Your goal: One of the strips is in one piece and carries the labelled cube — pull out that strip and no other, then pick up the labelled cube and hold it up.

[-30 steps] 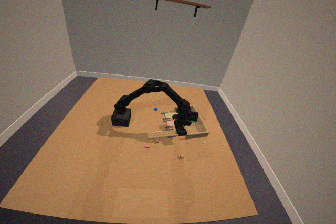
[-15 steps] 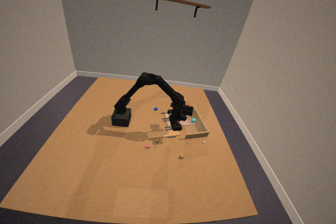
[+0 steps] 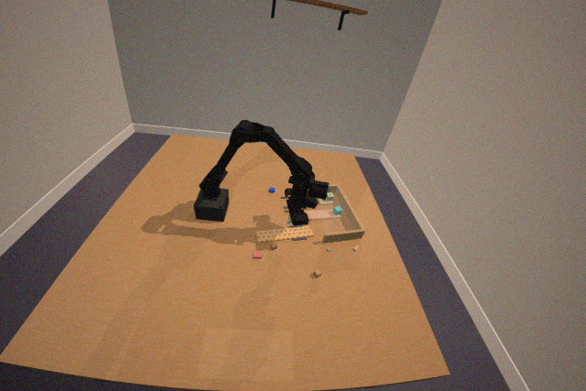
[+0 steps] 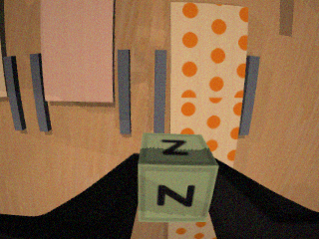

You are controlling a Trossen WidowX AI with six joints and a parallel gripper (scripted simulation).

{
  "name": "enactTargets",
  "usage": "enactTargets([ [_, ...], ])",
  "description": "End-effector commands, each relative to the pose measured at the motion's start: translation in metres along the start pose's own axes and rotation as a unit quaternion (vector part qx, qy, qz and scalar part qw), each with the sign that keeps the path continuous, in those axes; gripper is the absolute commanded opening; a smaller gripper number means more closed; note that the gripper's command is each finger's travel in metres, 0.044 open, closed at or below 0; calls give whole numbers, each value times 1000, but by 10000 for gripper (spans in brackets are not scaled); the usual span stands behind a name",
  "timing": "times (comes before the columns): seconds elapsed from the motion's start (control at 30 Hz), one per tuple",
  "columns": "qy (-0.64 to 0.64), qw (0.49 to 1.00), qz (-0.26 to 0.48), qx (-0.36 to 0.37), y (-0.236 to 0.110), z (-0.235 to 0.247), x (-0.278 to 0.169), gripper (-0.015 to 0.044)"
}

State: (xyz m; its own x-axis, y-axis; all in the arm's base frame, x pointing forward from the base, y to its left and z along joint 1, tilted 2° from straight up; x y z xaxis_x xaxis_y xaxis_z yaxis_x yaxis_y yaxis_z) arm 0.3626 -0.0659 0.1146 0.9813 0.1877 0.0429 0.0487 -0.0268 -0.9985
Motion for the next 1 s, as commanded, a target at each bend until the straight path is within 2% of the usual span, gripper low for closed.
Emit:
enactTargets([
  [0.0, 3, 1000, 4, -1, 1, 6, -16, 0],
  [0.6, -2, 1000, 6, -1, 4, 25, -64, 0],
  [0.83, -2, 1000, 6, -1, -31, 25, -63, 0],
  [0.97, -2, 1000, 6, -1, -33, 25, -63, 0],
])
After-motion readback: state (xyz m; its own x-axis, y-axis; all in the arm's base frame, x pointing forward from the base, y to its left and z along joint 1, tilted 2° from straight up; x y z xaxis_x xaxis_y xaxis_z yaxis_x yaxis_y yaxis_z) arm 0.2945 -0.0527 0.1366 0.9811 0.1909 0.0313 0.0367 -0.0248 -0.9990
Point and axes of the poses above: the point midway between the two fingers, 35 mm back from their tips, its own y axis out along the fingers, its own z axis across the jaws, x = y × z, the point moved 9 cm from there along -y, back along the fingers
